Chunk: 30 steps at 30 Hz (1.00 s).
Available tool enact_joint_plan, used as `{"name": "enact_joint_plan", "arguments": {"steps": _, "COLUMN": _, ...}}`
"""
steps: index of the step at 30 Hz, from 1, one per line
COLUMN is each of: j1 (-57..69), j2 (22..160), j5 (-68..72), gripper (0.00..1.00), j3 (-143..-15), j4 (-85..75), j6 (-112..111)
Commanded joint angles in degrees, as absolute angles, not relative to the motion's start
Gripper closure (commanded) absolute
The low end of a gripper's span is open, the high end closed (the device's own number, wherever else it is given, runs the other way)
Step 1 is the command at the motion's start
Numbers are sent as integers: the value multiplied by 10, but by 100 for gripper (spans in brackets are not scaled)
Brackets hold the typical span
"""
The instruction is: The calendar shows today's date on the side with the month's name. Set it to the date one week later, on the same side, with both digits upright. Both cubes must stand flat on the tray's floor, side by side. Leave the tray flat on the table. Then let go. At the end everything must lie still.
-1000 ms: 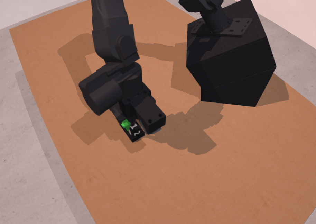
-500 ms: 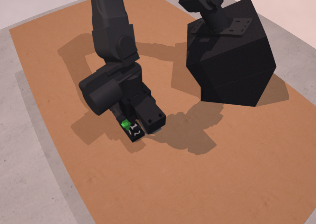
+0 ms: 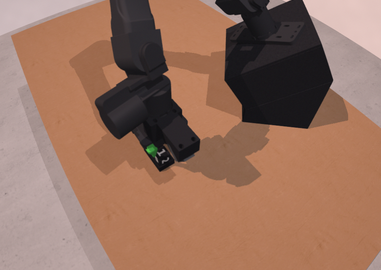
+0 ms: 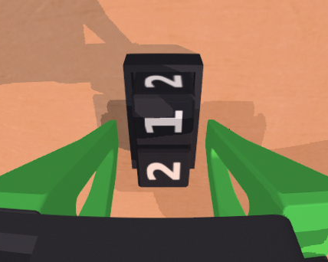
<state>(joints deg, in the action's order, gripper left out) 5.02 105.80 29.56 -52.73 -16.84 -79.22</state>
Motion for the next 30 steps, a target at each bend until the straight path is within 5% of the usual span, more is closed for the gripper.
{"name": "enact_joint_plan", "arguments": {"steps": 1, "j1": 63, "j2": 1058, "j5": 289, "gripper": 55, "j3": -543, "j4": -176, "j6": -788}}
{"name": "enact_joint_plan", "arguments": {"steps": 30, "j1": 40, "j2": 1090, "j5": 285, "gripper": 55, "j3": -534, "j4": -130, "j6": -808}}
